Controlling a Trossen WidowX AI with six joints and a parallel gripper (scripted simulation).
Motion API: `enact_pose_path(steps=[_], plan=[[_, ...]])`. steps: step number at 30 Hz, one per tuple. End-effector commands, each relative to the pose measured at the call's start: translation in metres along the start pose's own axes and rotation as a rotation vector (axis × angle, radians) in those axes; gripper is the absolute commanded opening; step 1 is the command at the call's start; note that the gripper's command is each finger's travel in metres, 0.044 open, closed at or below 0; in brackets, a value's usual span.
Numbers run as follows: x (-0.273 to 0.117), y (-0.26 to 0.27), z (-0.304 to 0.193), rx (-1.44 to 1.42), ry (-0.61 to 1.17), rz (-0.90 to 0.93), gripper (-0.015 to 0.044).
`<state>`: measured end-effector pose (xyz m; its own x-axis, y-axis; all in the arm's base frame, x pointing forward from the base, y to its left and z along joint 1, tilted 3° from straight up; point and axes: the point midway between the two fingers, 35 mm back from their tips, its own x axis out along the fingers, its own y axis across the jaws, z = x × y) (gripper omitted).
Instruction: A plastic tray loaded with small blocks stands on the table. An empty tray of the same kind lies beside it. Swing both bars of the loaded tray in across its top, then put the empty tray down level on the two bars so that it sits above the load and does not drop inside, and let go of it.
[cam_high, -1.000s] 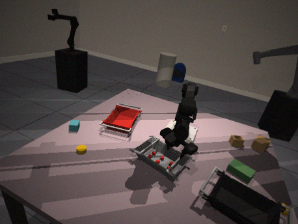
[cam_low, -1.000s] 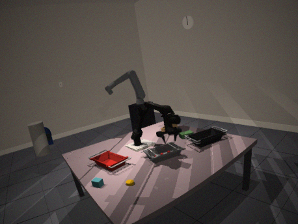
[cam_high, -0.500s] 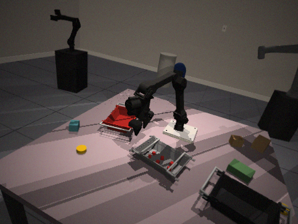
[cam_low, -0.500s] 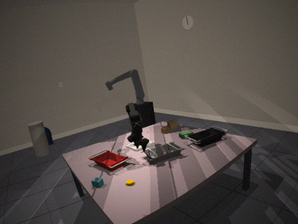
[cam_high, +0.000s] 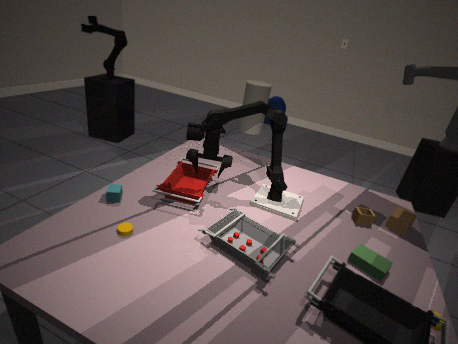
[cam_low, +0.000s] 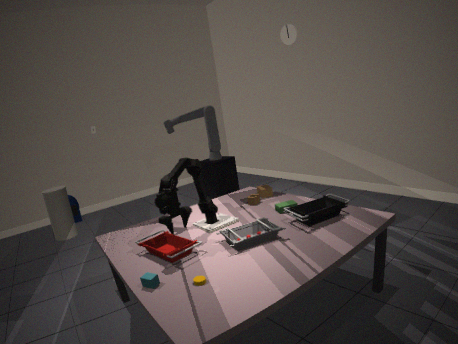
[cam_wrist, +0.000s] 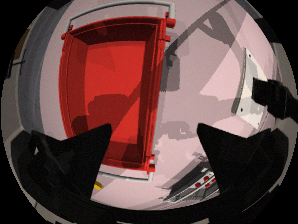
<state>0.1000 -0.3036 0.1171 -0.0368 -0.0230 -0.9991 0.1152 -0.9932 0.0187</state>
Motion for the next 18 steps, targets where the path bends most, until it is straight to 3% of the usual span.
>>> enact_pose_path(steps=[1, 9, 18], plan=[[0.001, -0.003, 0.012, 0.098, -0.002, 0.003, 0.044], [0.005, -0.002, 0.012, 0.098, -0.002, 0.003, 0.044], [0.041, 0.0, 0.011, 0.098, -0.002, 0.003, 0.044]])
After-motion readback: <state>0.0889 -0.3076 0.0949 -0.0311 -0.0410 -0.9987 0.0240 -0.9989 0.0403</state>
